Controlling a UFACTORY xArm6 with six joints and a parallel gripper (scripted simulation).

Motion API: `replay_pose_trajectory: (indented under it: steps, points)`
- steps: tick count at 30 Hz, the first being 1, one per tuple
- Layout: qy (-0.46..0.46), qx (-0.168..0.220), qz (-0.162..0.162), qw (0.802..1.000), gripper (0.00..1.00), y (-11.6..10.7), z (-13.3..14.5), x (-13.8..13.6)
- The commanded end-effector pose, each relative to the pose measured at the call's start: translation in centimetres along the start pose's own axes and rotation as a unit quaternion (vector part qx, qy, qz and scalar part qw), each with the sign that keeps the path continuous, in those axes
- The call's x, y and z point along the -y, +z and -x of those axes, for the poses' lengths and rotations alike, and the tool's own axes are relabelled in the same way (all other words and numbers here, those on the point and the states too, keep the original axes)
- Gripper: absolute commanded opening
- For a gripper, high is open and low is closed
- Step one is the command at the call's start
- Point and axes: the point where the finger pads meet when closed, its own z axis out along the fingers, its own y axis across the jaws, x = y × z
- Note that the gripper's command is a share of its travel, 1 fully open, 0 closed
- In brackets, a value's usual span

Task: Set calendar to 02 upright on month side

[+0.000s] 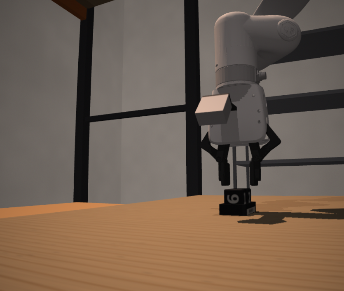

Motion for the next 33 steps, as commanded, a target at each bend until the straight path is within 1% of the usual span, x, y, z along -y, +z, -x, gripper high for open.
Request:
replay_pose_trajectory:
  steps: [1, 5, 8, 11, 15, 16, 33]
  points:
    - [0.0, 0.0, -0.002, 1.0, 0.47, -2.3, 0.1, 0.0]
    - [0.0, 0.0, -0.002, 1.0, 0.47, -4.5, 0.1, -0.1]
    - [0.0, 0.0, -0.002, 1.0, 0.47, -5.7, 0.1, -0.1]
    - [0.0, 0.0, -0.002, 1.0, 0.47, -6.4, 0.1, -0.1]
    - [0.0, 0.0, -0.002, 1.0, 0.47, -6.6, 0.1, -0.1]
    - [0.0, 0.0, -0.002, 1.0, 1.0, -6.6, 0.1, -0.1]
    - [0.0, 0.0, -0.002, 1.0, 1.0, -6.6, 0.1, -0.1]
